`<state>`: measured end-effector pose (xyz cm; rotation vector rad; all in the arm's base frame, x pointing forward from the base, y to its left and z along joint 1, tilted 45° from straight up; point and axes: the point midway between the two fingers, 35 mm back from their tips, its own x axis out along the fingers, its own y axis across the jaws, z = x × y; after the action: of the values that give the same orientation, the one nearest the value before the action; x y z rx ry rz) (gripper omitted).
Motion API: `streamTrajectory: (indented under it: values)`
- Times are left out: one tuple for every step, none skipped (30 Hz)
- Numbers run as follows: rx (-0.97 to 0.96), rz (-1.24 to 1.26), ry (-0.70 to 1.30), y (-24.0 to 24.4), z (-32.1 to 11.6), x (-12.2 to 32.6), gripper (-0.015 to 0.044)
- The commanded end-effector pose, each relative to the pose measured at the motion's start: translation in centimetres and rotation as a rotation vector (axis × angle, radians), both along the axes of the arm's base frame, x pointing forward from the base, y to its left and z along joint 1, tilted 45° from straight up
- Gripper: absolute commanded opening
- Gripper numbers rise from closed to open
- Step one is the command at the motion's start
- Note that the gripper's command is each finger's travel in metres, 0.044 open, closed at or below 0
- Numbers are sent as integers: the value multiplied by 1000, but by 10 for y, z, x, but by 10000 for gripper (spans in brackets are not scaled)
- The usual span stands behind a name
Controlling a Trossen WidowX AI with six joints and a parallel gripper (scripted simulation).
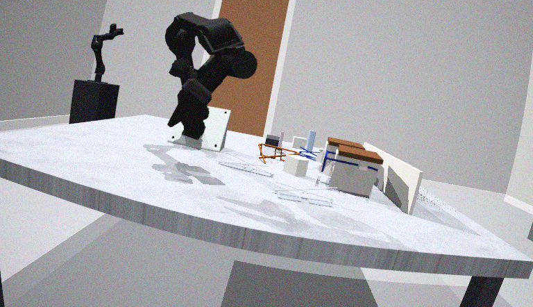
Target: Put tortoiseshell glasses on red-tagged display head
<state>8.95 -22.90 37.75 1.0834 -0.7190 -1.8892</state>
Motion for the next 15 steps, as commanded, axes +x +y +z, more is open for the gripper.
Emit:
streamTrajectory:
  values:
    - [102,196,79,5,-29,56,200]
    - [127,250,96,8,-37,71,200]
    - [153,301,133,12,-46,85,200]
    - [177,352,177,18,-55,98,200]
    - [200,402,221,23,-64,111,200]
    - [222,452,266,30,-73,123,200]
    - [243,502,311,37,-83,135,200]
    - [265,558,359,47,-93,147,200]
    - [286,615,409,57,-104,158,200]
    - [306,672,461,68,-115,169,200]
    - [324,728,513,80,-126,179,200]
    - [340,783,566,92,-136,188,200]
    - [356,838,620,105,-147,196,200]
    - [369,892,675,118,-158,203,200]
    - [382,946,731,132,-169,209,200]
